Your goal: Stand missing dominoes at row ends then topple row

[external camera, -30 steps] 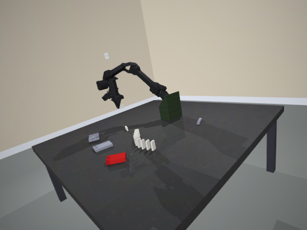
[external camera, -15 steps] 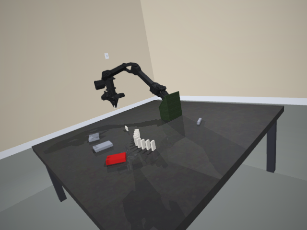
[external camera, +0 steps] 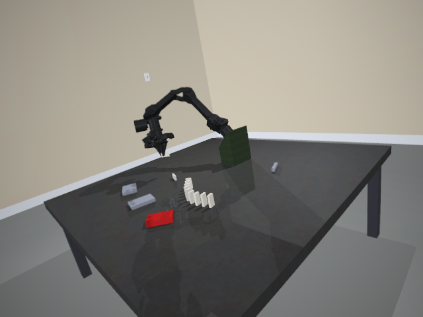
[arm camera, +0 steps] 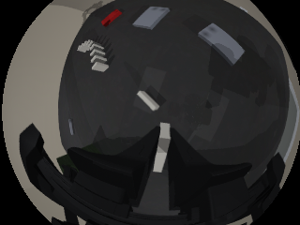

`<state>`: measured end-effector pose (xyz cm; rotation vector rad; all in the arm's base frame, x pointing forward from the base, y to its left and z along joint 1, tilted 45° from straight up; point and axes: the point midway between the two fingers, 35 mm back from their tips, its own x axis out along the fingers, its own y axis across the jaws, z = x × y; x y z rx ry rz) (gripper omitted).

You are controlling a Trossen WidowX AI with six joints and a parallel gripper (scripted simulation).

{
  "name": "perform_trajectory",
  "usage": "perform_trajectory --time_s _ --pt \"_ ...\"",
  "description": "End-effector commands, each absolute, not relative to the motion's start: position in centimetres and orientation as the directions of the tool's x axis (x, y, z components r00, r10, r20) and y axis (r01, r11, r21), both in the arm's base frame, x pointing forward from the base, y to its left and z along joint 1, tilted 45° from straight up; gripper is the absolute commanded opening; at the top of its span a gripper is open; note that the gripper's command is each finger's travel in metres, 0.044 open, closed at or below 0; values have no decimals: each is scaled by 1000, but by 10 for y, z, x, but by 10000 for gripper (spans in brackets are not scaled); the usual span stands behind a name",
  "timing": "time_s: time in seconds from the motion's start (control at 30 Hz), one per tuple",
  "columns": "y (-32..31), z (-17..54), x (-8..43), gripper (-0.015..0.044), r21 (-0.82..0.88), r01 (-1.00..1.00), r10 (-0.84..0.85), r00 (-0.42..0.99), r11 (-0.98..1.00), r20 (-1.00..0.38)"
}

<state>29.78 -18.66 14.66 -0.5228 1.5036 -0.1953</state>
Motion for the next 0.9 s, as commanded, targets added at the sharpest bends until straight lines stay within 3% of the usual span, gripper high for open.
perform_trajectory --time_s 0.0,0.4,0.87 --pt "-189 138 298 26 -399 -194 -378 135 896 -916" --pt "-198 125 304 26 -301 -212 -199 399 930 -895" --pt "-207 135 304 26 -339 -279 -54 697 899 -715"
